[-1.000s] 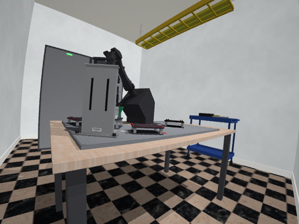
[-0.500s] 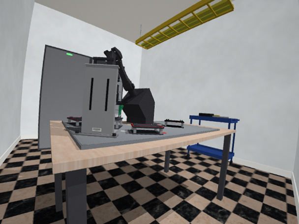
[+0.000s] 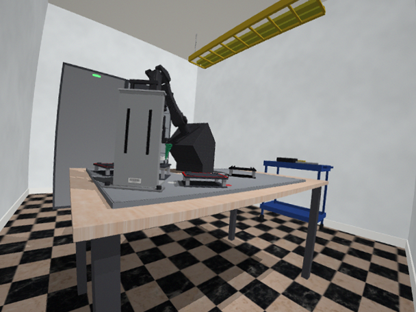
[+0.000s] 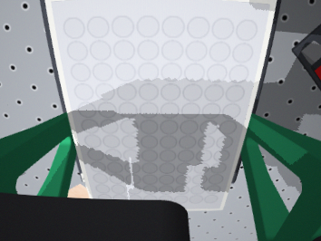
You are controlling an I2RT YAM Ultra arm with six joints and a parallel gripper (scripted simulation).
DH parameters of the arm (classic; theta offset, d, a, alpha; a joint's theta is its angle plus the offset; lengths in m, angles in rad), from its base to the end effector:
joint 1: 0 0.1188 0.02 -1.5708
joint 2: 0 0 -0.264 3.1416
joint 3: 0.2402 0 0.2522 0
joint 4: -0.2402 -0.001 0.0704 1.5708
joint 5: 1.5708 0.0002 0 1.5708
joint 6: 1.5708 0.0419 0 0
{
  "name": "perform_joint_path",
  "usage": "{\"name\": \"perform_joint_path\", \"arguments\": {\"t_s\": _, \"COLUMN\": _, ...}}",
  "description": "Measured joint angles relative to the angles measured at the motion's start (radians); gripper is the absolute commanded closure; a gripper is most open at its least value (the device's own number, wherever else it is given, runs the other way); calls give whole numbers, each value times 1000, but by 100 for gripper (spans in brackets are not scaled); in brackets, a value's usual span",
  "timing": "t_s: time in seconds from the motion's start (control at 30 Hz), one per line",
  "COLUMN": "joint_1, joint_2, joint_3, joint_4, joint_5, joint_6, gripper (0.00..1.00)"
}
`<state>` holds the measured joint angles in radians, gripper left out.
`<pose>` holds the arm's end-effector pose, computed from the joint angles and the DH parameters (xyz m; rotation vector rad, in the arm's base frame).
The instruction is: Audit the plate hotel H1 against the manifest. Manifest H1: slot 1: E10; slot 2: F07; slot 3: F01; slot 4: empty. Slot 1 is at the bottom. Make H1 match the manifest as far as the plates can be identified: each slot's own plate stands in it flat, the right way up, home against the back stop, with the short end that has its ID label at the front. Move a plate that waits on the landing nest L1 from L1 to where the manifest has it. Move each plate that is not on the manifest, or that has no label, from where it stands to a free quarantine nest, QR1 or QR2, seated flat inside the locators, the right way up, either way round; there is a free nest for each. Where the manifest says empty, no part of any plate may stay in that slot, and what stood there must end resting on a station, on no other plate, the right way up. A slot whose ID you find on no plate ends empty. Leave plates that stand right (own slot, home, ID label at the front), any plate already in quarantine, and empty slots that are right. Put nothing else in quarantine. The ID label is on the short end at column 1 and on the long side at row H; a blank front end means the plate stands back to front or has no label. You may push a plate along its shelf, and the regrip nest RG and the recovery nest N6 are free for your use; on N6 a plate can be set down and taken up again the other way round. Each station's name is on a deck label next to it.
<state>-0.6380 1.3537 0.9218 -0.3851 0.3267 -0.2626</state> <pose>0.2223 -0.1803 0.2482 0.6226 2.4098 -0.7964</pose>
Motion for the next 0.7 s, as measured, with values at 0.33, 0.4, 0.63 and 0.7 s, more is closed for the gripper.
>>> {"name": "perform_joint_path", "arguments": {"t_s": 0.33, "joint_1": 12, "joint_2": -31, "joint_3": 0, "joint_4": -35, "joint_5": 8, "joint_6": 9, "gripper": 13}}
{"name": "perform_joint_path", "arguments": {"t_s": 0.4, "joint_1": 13, "joint_2": -34, "joint_3": 0, "joint_4": -40, "joint_5": 9, "joint_6": 10, "gripper": 13}}
{"name": "perform_joint_path", "arguments": {"t_s": 0.63, "joint_1": 22, "joint_2": -53, "joint_3": 0, "joint_4": -65, "joint_5": 15, "joint_6": 16, "gripper": 13}}
{"name": "perform_joint_path", "arguments": {"t_s": 0.7, "joint_1": 24, "joint_2": -59, "joint_3": 1, "joint_4": -74, "joint_5": 17, "joint_6": 18, "gripper": 13}}
